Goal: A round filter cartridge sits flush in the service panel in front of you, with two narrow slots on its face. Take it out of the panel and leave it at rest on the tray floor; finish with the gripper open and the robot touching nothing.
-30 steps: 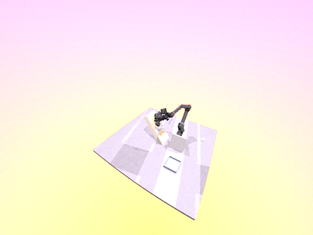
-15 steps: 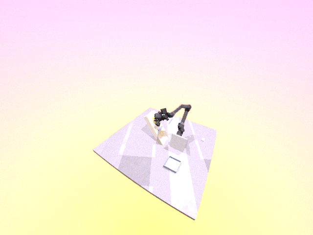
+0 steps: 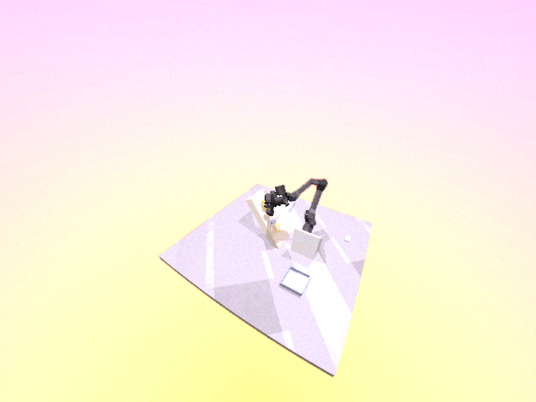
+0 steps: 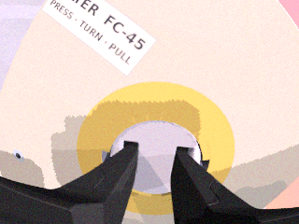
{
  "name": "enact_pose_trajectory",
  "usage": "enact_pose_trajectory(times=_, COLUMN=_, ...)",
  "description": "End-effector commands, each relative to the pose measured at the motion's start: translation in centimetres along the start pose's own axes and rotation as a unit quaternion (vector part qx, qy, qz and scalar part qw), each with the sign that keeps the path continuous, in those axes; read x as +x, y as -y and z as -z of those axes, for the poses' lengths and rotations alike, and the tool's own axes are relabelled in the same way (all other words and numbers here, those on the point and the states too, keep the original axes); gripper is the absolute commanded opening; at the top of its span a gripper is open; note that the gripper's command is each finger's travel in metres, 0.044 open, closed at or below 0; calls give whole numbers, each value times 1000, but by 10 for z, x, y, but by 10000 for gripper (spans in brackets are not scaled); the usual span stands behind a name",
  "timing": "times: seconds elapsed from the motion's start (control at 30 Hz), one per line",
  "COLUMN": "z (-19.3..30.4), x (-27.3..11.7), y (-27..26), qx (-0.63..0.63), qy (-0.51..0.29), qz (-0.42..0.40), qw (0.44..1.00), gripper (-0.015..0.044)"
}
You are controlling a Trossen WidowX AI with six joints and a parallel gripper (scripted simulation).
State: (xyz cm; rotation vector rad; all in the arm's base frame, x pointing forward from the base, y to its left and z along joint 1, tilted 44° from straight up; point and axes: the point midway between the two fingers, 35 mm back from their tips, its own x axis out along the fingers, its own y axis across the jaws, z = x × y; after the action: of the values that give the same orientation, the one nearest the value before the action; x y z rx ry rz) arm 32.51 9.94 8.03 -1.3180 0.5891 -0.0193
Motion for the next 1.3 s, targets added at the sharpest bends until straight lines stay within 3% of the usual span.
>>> enact_pose_trajectory(times=0.0, z=0, x=9, y=1, qx=8, qy=-1, qz=-7, qw=1000, gripper=0)
enact_pose_trajectory(times=0.3, z=0, x=9, y=1, qx=8, qy=-1, qz=-7, qw=1000, gripper=0)
enact_pose_trajectory(times=0.93, z=-1, x=-72, y=1, qx=8, qy=-1, qz=-9, qw=1000, gripper=0)
enact_pose_trajectory(times=1.27, z=11, x=-70, y=-7, qx=7, qy=-1, qz=-9, qw=1000, gripper=0)
